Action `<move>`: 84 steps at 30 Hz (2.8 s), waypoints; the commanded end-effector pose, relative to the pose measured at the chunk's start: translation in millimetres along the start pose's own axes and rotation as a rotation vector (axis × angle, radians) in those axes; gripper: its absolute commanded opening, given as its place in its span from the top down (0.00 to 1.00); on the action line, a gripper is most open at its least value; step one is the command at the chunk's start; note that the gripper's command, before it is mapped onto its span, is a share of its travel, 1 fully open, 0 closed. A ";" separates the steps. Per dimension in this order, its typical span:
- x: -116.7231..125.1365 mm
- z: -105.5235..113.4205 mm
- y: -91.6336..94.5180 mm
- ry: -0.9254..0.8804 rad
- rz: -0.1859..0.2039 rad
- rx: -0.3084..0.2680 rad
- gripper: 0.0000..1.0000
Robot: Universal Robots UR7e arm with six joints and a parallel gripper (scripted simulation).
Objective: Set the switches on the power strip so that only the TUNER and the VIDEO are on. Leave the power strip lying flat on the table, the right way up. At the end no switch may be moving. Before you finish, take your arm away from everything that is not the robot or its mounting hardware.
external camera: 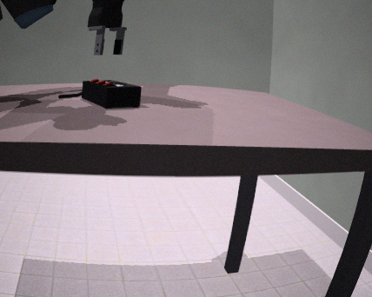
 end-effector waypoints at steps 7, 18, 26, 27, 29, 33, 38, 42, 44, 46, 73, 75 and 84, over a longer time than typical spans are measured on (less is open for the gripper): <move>2.8 2.3 -4.2 -0.205 0.004 0.011 0.00; 4.8 4.4 -6.9 -0.325 0.003 0.010 0.00; 5.2 4.8 -7.4 -0.348 0.003 0.010 0.00; 5.2 4.9 -7.5 -0.350 0.003 0.010 0.00; 5.2 4.9 -7.5 -0.352 0.003 0.010 0.00; 5.2 4.9 -7.5 -0.352 0.003 0.010 0.00; 5.2 4.9 -7.5 -0.352 0.003 0.010 1.00; 5.2 4.9 -7.5 -0.352 0.003 0.010 1.00; 5.2 4.9 -7.5 -0.352 0.003 0.010 1.00; 5.2 4.9 -7.5 -0.352 0.003 0.010 1.00; 5.2 4.9 -7.9 -0.352 0.003 0.010 1.00; 5.2 4.9 -7.9 -0.352 0.003 0.010 1.00; 5.1 4.8 -12.2 -0.353 0.004 0.011 1.00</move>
Point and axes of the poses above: the point where the finger pads meet when closed, its own y axis back along the fingers, its own x axis across the jaws, z = x × y, the point moved 3 cm from there along y, back along the fingers, and after that the axes turned 10 degrees about -y, right-handed, at the moved point
